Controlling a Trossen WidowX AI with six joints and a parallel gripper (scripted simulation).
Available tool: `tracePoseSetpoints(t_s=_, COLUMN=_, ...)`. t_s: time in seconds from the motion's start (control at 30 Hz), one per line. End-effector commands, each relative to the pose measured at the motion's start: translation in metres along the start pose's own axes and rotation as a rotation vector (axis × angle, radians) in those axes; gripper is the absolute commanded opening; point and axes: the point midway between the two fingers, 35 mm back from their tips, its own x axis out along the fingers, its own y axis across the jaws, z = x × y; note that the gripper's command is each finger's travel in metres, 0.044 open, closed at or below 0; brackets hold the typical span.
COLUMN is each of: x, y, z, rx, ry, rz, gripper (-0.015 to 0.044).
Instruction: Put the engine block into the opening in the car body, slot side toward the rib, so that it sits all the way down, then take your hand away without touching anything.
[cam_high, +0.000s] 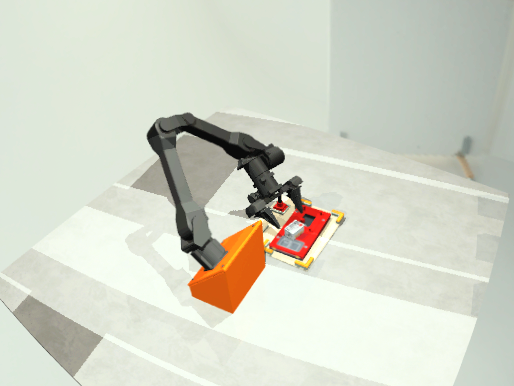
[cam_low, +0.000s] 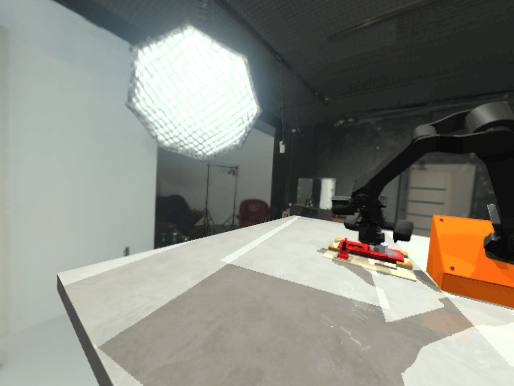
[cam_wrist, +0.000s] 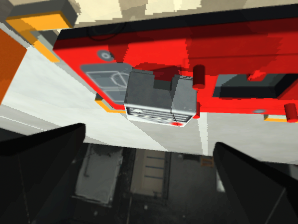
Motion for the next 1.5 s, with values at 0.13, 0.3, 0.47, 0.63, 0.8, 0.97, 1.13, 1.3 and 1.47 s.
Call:
tracePoseSetpoints(t_s=0.13, x=0.000, y=0.000, z=0.000, rx=0.000, ry=0.000, rz=0.001, gripper=0.0440)
tracePoseSetpoints(t_s=0.3, x=0.000, y=0.000, z=0.000, rx=0.000, ry=0.000, rz=0.001, gripper=0.0440)
tracePoseSetpoints(t_s=0.47, x=0.000, y=0.000, z=0.000, rx=0.000, ry=0.000, rz=0.001, gripper=0.0440)
tracePoseSetpoints(t_s=0.63, x=0.000, y=0.000, z=0.000, rx=0.005, ry=-0.002, rz=0.002, gripper=0.0440)
tracePoseSetpoints(t_s=0.8, x=0.004, y=0.002, z=-0.003, rx=0.127, ry=-0.066, rz=0.040, gripper=0.0440)
tracePoseSetpoints(t_s=0.97, x=0.007, y=0.004, z=-0.006, rx=0.271, ry=-0.139, rz=0.087, gripper=0.0440)
tracePoseSetpoints(t_s=1.13, x=0.010, y=0.005, z=-0.009, rx=0.415, ry=-0.209, rz=0.139, gripper=0.0440)
tracePoseSetpoints(t_s=1.3, x=0.011, y=0.006, z=-0.012, rx=0.560, ry=-0.278, rz=0.195, gripper=0.0440)
tracePoseSetpoints(t_s=1.47, x=0.012, y=0.006, z=-0.015, rx=0.704, ry=-0.346, rz=0.255, gripper=0.0440)
